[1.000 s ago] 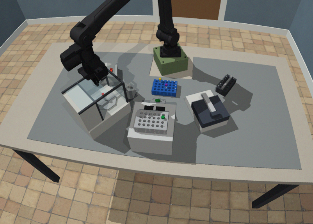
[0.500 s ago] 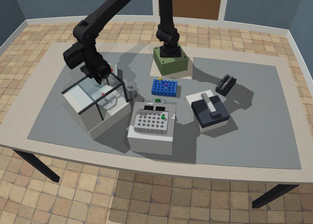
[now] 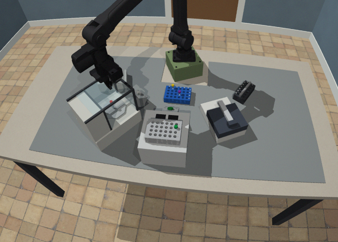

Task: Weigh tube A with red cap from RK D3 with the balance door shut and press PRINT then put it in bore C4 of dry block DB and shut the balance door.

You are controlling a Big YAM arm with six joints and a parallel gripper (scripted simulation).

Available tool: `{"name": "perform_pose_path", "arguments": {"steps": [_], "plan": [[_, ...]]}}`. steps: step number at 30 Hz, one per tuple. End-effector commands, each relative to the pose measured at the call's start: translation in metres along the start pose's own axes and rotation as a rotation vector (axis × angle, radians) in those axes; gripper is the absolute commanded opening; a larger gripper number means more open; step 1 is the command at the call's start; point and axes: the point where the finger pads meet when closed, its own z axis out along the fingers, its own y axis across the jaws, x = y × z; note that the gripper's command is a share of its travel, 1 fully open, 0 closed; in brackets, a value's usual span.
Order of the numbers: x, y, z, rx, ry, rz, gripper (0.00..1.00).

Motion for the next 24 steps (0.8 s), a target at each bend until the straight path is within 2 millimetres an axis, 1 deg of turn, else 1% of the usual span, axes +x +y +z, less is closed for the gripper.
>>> {"name": "perform_pose_path", "arguments": {"steps": [1, 24], "plan": [[0.001, 0.002, -0.011, 0.033, 0.004, 0.01, 0.06], [0.001, 0.02, -0.01, 0.034, 0.004, 0.01, 0.06]]}}
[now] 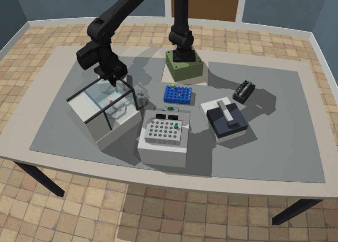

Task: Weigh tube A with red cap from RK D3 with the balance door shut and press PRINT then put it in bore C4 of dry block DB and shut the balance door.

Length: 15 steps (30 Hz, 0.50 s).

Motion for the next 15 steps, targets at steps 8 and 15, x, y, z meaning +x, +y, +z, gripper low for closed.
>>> {"name": "perform_pose_path", "arguments": {"steps": [8, 15], "plan": [[0.001, 0.009, -0.009, 0.032, 0.004, 0.01, 0.06], [0.002, 0.014, -0.009, 0.03, 0.004, 0.01, 0.06]]}}
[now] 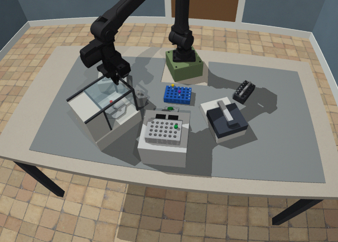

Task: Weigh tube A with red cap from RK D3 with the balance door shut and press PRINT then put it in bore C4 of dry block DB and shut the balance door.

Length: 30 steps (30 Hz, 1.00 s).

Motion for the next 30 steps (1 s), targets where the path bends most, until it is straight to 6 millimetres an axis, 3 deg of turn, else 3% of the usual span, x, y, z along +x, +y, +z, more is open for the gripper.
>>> {"name": "perform_pose_path", "arguments": {"steps": [1, 17, 30], "plan": [[0.002, 0.0, -0.009, 0.032, 0.004, 0.01, 0.06], [0.002, 0.018, -0.008, 0.012, 0.005, 0.009, 0.06], [0.002, 0.018, -0.008, 0.012, 0.005, 0.009, 0.06]]}}
